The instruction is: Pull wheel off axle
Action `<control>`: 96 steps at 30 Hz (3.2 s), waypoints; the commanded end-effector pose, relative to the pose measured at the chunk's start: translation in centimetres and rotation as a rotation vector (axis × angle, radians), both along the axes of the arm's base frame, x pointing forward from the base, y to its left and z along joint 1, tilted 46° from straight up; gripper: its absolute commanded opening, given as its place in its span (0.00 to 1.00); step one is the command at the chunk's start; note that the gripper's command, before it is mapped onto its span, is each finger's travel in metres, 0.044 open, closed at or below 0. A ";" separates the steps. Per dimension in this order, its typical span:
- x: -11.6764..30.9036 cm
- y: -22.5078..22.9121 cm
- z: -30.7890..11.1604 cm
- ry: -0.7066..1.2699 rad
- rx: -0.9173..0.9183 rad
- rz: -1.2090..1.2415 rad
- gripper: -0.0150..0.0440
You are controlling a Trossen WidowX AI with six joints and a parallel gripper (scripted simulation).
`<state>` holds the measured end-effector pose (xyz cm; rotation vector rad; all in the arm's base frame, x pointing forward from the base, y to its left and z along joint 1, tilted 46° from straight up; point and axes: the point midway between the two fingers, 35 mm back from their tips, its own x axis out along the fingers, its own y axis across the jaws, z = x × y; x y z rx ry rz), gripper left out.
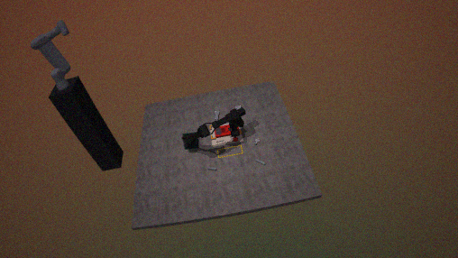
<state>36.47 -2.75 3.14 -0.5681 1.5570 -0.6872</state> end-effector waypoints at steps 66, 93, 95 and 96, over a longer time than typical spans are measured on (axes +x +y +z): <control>-5.5 -3.5 10.1 0.003 0.000 -0.005 0.25; -6.3 -8.2 6.1 0.001 0.002 -0.004 0.25; -6.5 -8.9 5.4 0.001 0.001 -0.004 0.25; -6.5 -9.3 5.1 0.001 0.001 -0.004 0.25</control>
